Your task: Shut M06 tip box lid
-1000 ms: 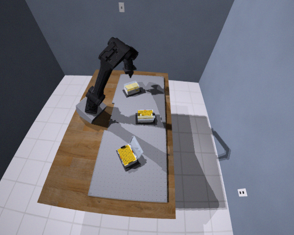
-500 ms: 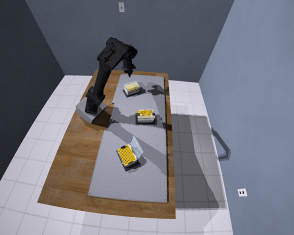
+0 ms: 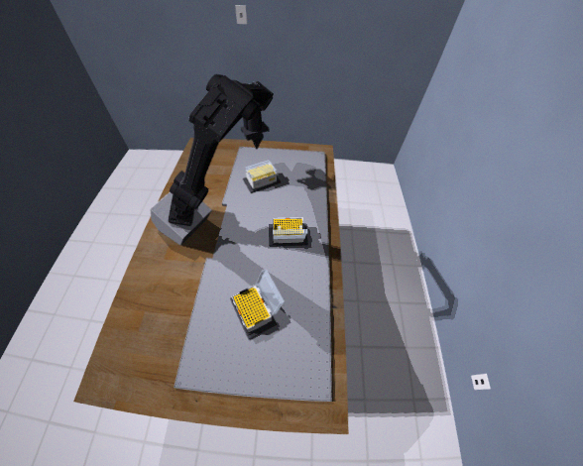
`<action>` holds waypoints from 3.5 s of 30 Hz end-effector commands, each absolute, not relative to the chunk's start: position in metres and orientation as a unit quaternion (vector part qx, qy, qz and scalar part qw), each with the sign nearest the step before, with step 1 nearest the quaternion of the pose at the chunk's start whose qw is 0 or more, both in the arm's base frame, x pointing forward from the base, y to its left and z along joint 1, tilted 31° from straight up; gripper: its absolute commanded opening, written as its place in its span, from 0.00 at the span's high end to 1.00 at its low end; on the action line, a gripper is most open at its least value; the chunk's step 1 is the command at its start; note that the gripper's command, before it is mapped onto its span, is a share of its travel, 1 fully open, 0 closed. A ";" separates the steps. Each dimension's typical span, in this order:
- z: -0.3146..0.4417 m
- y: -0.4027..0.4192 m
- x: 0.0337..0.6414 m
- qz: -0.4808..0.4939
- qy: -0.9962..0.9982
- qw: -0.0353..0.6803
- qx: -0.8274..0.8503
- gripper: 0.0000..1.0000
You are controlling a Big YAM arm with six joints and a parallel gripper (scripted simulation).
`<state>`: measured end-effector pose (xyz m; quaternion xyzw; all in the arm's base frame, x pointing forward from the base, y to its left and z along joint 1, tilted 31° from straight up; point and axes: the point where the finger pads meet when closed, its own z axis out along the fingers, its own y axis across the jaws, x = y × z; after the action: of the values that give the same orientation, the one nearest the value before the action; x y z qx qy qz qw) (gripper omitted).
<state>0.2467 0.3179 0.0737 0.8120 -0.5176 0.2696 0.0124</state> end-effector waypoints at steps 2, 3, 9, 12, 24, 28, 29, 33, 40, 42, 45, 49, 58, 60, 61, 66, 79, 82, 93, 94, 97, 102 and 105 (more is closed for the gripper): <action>0.100 0.345 0.247 0.265 -0.526 -0.016 0.808 1.00; 0.101 0.343 0.248 0.265 -0.528 -0.014 0.807 1.00; 0.104 0.343 0.248 0.265 -0.531 -0.012 0.805 1.00; 0.103 0.343 0.249 0.265 -0.531 -0.011 0.805 1.00; 0.103 0.343 0.249 0.265 -0.531 -0.011 0.805 1.00; 0.103 0.343 0.249 0.265 -0.531 -0.011 0.805 1.00; 0.103 0.343 0.249 0.265 -0.531 -0.011 0.805 1.00; 0.103 0.343 0.249 0.265 -0.531 -0.011 0.805 1.00; 0.103 0.343 0.249 0.265 -0.531 -0.011 0.805 1.00; 0.103 0.343 0.249 0.265 -0.531 -0.011 0.805 1.00; 0.103 0.343 0.249 0.265 -0.531 -0.011 0.805 1.00; 0.103 0.343 0.249 0.265 -0.531 -0.011 0.805 1.00; 0.103 0.343 0.249 0.265 -0.531 -0.011 0.805 1.00; 0.103 0.343 0.249 0.265 -0.531 -0.011 0.805 1.00; 0.103 0.343 0.249 0.265 -0.531 -0.011 0.805 1.00; 0.103 0.343 0.249 0.265 -0.531 -0.011 0.805 1.00; 0.103 0.343 0.249 0.265 -0.531 -0.011 0.805 1.00; 0.092 0.319 0.253 0.267 -0.528 -0.003 0.806 1.00; 0.080 0.297 0.268 0.269 -0.528 -0.003 0.806 1.00; 0.080 0.297 0.268 0.269 -0.528 -0.003 0.806 1.00; 0.073 0.292 0.271 0.269 -0.526 0.003 0.807 1.00; 0.069 0.282 0.278 0.270 -0.527 0.001 0.806 1.00; 0.066 0.276 0.282 0.270 -0.527 0.001 0.806 1.00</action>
<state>0.2754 0.2840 0.0668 0.8029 -0.5324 0.2682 0.0035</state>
